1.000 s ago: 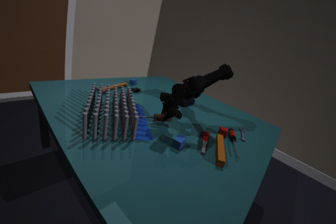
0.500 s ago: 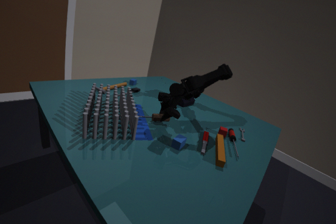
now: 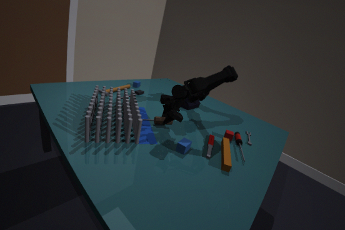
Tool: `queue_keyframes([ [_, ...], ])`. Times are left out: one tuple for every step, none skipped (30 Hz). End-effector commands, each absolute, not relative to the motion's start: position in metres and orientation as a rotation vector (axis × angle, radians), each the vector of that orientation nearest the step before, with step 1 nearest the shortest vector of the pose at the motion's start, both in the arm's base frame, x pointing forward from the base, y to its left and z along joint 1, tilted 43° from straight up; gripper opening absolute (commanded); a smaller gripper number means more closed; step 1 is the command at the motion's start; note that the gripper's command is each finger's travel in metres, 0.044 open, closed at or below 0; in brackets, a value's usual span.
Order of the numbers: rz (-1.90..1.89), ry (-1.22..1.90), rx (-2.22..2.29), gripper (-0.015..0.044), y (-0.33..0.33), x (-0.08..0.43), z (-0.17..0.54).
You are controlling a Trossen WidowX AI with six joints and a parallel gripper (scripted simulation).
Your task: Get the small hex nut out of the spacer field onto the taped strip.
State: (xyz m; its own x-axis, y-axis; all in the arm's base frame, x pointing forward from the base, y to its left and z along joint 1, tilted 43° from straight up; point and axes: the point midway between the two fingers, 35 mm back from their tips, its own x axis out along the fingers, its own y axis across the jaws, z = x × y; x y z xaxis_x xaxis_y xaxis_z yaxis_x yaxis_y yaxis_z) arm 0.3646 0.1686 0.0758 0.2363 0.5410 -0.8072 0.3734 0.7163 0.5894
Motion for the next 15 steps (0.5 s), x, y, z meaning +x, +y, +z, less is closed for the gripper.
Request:
queue_keyframes([
  [0.141,1.361,0.830,0.0000,0.1670,0.3702,0.0775],
  [0.141,1.361,0.829,0.0000,0.1668,0.3708,0.0773],
  [0.141,1.361,0.829,0.0000,0.1667,0.3715,0.0771],
  [0.141,1.361,0.829,0.0000,0.1666,0.3721,0.0768],
  [0.141,1.361,0.829,0.0000,0.1665,0.3727,0.0766],
  [0.141,1.361,0.829,0.0000,0.1663,0.3733,0.0764],
  [0.141,1.361,0.829,0.0000,0.1662,0.3740,0.0761],
  [0.141,1.361,0.829,0.0000,0.1661,0.3746,0.0759],
  [0.141,1.361,0.829,0.0000,0.1659,0.3752,0.0757],
  [0.141,1.361,0.829,0.0000,0.1658,0.3759,0.0754],
  [0.141,1.361,0.829,0.0000,0.1657,0.3765,0.0752],
  [0.141,1.361,0.829,0.0000,0.1655,0.3771,0.0750],
  [0.141,1.361,0.829,0.0000,0.1654,0.3778,0.0747],
  [0.141,1.361,0.829,0.0000,0.1653,0.3784,0.0745],
  [0.141,1.361,0.829,0.0000,0.1651,0.3790,0.0743],
])
